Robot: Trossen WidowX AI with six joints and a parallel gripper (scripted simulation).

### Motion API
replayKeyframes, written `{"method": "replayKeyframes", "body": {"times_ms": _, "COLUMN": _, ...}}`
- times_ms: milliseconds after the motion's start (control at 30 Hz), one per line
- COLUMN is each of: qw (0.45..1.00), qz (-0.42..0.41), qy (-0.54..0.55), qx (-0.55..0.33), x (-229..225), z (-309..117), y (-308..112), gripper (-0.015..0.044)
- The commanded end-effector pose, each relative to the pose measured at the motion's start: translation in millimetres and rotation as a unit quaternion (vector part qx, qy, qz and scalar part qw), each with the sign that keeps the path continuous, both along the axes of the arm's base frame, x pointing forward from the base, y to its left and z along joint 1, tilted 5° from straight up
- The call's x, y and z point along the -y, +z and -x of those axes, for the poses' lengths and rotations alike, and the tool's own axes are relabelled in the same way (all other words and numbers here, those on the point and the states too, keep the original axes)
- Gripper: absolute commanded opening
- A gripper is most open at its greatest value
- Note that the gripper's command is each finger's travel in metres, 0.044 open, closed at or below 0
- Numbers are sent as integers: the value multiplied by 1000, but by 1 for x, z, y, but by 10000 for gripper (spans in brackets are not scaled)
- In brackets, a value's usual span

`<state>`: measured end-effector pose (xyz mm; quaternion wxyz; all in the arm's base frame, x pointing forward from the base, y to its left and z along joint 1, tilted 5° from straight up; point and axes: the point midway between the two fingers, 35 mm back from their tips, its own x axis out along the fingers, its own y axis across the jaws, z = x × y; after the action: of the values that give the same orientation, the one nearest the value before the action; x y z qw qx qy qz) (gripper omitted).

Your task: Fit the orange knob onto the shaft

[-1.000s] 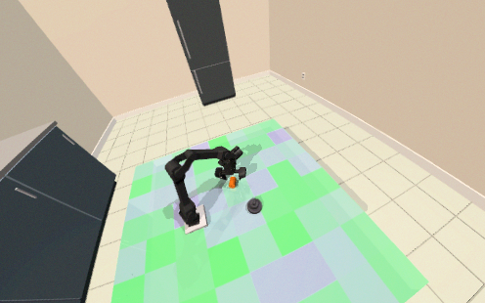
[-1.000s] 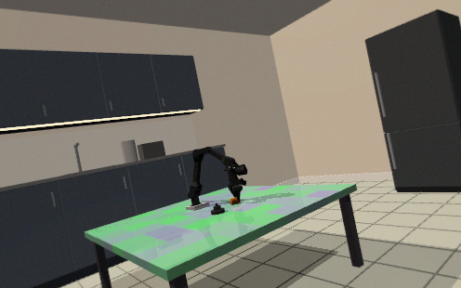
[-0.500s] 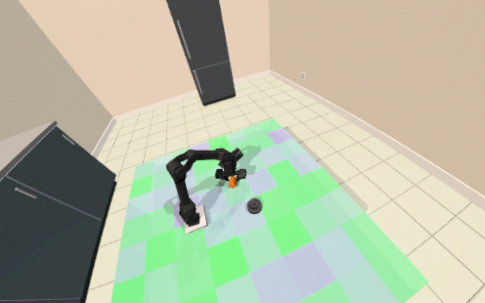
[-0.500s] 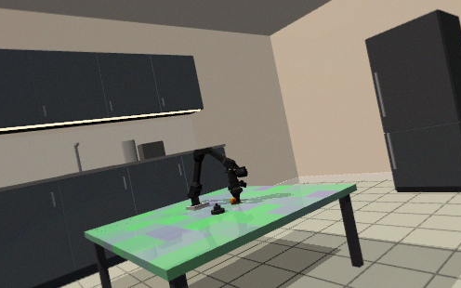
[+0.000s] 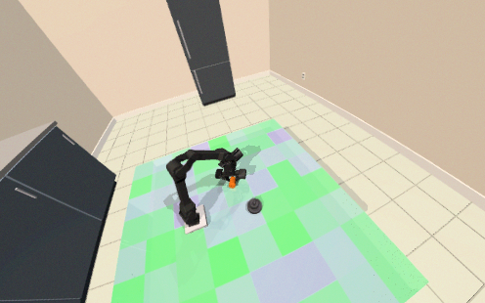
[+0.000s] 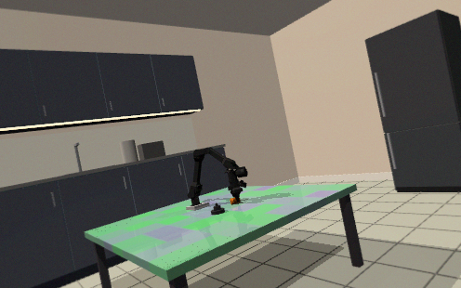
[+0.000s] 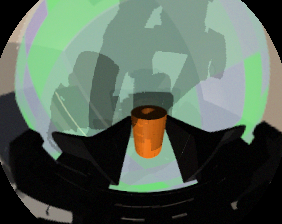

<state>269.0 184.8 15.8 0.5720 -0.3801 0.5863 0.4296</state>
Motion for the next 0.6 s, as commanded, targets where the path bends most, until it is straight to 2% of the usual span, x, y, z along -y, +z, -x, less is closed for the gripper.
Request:
{"method": "replayKeyframes", "body": {"times_ms": 0, "qw": 1000, "qz": 1, "qy": -2, "qx": 1, "x": 0, "z": 0, "y": -1, "gripper": 187}}
{"method": "replayKeyframes", "body": {"times_ms": 233, "qw": 1000, "qz": -7, "qy": -2, "qx": 4, "x": 1, "z": 0, "y": 0, "gripper": 179}}
{"method": "replayKeyframes", "body": {"times_ms": 567, "qw": 996, "qz": -87, "qy": -7, "qx": 33, "x": 10, "z": 2, "y": 7, "gripper": 179}}
